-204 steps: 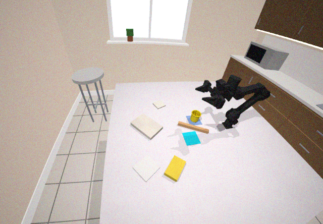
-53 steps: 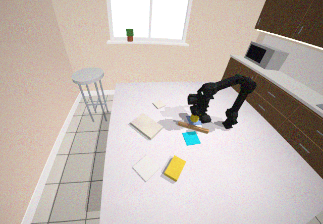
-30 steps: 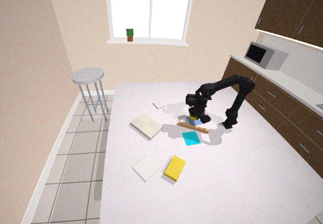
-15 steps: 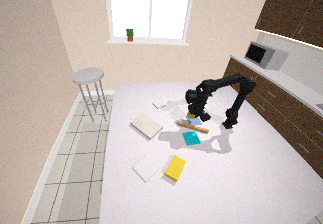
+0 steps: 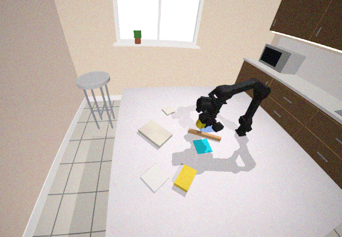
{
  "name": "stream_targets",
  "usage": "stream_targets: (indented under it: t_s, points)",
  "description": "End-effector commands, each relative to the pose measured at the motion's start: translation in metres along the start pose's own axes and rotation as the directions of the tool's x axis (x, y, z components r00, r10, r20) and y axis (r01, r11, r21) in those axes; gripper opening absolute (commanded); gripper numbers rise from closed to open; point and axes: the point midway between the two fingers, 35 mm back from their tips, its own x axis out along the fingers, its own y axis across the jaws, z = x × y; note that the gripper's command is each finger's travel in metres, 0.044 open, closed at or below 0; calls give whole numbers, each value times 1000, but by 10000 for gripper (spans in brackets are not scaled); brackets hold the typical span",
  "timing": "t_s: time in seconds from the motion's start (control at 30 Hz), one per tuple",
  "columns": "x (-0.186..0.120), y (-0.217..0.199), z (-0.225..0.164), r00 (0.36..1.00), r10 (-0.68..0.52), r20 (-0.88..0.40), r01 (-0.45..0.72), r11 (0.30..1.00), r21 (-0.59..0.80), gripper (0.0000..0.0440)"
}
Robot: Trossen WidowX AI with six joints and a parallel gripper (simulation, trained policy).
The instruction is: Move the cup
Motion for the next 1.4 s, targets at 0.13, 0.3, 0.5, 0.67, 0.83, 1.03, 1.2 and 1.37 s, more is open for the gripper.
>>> stream_targets:
  t_s: [0.13, 0.3, 0.5, 0.67, 0.83, 1.03, 1.2, 1.37]
  points:
    - [2, 19, 18, 999, 2, 34, -1, 1000, -25, 0]
    - [5, 33, 28, 999, 4, 52, -2, 999, -46, 0]
    - [11, 53, 38, 998, 9, 67, -5, 998, -69, 0]
    - [17, 70, 43, 997, 15, 74, -9, 996, -87, 0]
    - [26, 84, 44, 997, 17, 72, -10, 995, -98, 2]
    - [40, 92, 40, 998, 10, 62, -4, 995, -98, 23]
    - [51, 95, 36, 998, 5, 60, 1, 996, -93, 45]
    - [53, 95, 36, 997, 7, 79, -1, 997, -83, 75]
